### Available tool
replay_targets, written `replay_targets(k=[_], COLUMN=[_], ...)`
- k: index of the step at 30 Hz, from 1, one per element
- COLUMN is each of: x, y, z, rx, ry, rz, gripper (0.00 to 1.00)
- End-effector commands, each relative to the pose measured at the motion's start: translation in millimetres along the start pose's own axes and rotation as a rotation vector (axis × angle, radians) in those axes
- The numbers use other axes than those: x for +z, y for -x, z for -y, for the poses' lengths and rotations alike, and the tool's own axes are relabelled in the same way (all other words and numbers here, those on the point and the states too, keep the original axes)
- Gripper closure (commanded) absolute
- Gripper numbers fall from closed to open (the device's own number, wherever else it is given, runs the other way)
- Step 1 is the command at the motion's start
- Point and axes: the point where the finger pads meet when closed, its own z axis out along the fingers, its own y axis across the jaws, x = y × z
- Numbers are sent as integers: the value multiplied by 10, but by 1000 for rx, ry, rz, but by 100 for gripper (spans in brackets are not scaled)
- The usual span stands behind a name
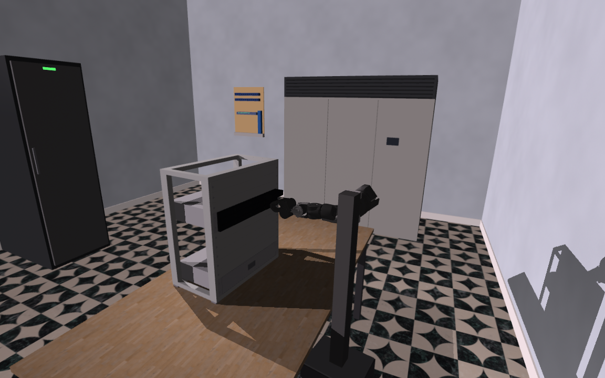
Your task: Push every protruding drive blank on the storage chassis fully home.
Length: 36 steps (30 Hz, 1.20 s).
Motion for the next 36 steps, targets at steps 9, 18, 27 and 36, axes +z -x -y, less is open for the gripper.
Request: replay_targets(k=[9,18,27,36], x=[56,56,56,73], y=[-148,-148,-148,-147], z=[-101,-101,-101,-97], rx=[5,5,5,5], ry=[24,24,24,22], rz=[-43,-43,-43,-41], gripper=[100,100,100,100])
